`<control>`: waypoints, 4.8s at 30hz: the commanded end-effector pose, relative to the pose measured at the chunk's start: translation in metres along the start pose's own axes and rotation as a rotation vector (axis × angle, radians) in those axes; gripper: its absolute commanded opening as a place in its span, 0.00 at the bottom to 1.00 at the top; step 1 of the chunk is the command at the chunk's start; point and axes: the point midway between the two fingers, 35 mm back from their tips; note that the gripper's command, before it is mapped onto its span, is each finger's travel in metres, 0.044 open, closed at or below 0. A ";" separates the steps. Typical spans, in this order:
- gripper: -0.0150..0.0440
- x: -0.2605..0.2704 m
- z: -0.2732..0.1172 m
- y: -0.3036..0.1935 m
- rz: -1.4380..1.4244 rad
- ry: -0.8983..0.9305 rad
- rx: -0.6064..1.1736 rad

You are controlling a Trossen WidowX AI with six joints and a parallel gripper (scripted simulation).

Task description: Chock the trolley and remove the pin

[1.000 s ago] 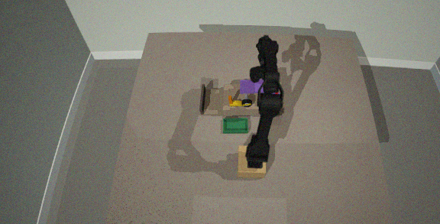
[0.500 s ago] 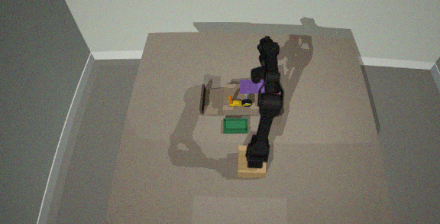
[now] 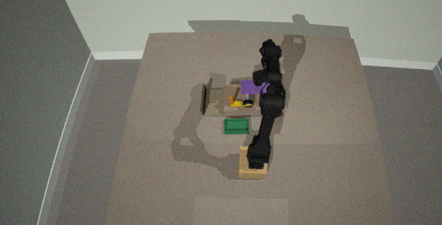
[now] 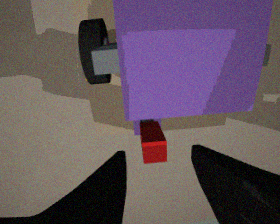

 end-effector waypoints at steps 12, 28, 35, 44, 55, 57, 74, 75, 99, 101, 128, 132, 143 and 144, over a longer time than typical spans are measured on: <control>0.58 0.000 0.014 0.000 -0.008 0.008 0.003; 0.58 -0.001 0.033 -0.001 -0.008 0.008 0.004; 0.58 0.002 0.042 0.000 -0.008 0.008 0.004; 0.44 0.000 0.040 0.000 0.000 0.000 0.002; 0.25 0.000 0.040 0.000 0.000 0.000 0.002; 0.25 0.000 0.039 -0.001 -0.001 0.001 0.002; 0.25 0.003 0.028 -0.002 -0.008 0.008 0.004; 0.25 0.003 0.028 -0.002 -0.008 0.008 0.004; 0.25 0.003 0.015 -0.002 -0.008 0.008 0.003; 0.25 0.003 0.014 -0.002 -0.008 0.008 0.003; 0.25 0.004 0.002 -0.004 -0.008 0.008 0.003; 0.25 0.003 0.001 -0.005 -0.008 0.008 0.003; 0.25 0.002 -0.003 -0.007 -0.008 0.008 0.003; 0.25 0.002 -0.004 -0.008 -0.008 0.008 0.003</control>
Point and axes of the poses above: the point midway between the two fingers, 35 mm back from their tips, its own z axis out along the fingers, its own x axis across the jaws, y = z × x, and after that the axes turned 3 degrees about -z, right-handed
